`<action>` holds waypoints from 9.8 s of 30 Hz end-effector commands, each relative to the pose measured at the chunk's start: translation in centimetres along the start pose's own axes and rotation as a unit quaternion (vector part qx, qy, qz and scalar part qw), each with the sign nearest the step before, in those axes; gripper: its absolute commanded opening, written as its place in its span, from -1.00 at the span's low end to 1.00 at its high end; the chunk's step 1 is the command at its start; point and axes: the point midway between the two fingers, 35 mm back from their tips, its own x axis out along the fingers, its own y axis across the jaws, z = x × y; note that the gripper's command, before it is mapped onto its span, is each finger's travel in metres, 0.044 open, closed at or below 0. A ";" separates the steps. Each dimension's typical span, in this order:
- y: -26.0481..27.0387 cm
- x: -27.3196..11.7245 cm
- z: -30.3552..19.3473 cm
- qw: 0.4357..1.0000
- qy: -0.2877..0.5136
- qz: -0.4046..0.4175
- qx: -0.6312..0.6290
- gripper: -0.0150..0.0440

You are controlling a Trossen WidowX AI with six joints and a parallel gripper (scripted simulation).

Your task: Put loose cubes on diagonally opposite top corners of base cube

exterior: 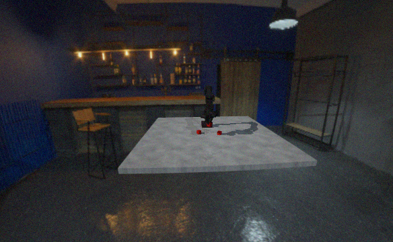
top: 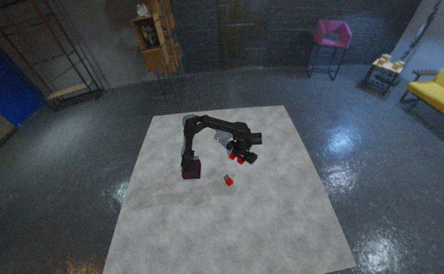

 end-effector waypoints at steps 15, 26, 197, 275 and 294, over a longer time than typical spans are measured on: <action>4.6 1.9 3.4 0.988 0.000 0.005 0.155 -0.14; 7.6 3.0 5.1 0.968 0.000 0.006 0.249 -0.14; -0.5 10.4 -12.4 0.998 0.007 0.002 0.069 0.32; 4.2 -0.1 -3.6 0.981 0.002 0.003 0.192 -0.14; 8.8 0.2 0.8 0.964 0.001 0.006 0.267 -0.14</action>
